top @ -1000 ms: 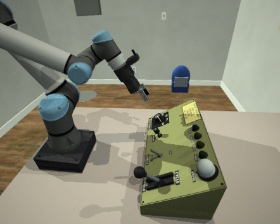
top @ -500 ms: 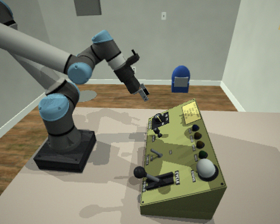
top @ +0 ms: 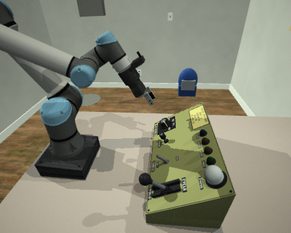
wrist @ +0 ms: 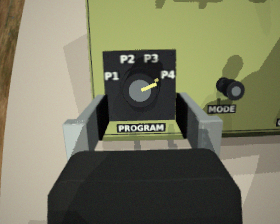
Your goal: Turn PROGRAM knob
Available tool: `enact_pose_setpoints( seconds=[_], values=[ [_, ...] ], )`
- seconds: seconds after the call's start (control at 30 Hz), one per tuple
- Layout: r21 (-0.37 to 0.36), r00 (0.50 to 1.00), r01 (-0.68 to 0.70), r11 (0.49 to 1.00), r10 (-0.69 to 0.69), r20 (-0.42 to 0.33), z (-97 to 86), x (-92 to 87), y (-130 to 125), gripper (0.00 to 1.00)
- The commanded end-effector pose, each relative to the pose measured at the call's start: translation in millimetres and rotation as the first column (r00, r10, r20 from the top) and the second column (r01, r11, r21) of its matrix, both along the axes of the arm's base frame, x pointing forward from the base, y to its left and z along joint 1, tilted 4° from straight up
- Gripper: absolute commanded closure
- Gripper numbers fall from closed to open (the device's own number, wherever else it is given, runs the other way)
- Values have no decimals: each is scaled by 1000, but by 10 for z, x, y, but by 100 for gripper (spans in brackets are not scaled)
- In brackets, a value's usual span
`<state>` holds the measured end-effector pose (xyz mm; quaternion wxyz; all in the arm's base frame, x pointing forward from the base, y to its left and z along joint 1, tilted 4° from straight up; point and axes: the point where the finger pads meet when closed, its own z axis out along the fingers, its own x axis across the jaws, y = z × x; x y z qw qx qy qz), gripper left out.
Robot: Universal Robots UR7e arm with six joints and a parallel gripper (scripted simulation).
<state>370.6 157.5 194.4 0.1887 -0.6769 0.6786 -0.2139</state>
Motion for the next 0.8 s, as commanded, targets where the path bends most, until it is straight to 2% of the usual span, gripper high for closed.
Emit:
enact_pose_setpoints(
  seconds=[0.0,0.3,0.77],
  values=[
    [0,1000,0,1000,0,1,5,3,0,0],
    [0,1000,0,1000,0,1,-51,-81,17,0],
    [0,1000,0,1000,0,1,-56,-88,18,0]
  ],
)
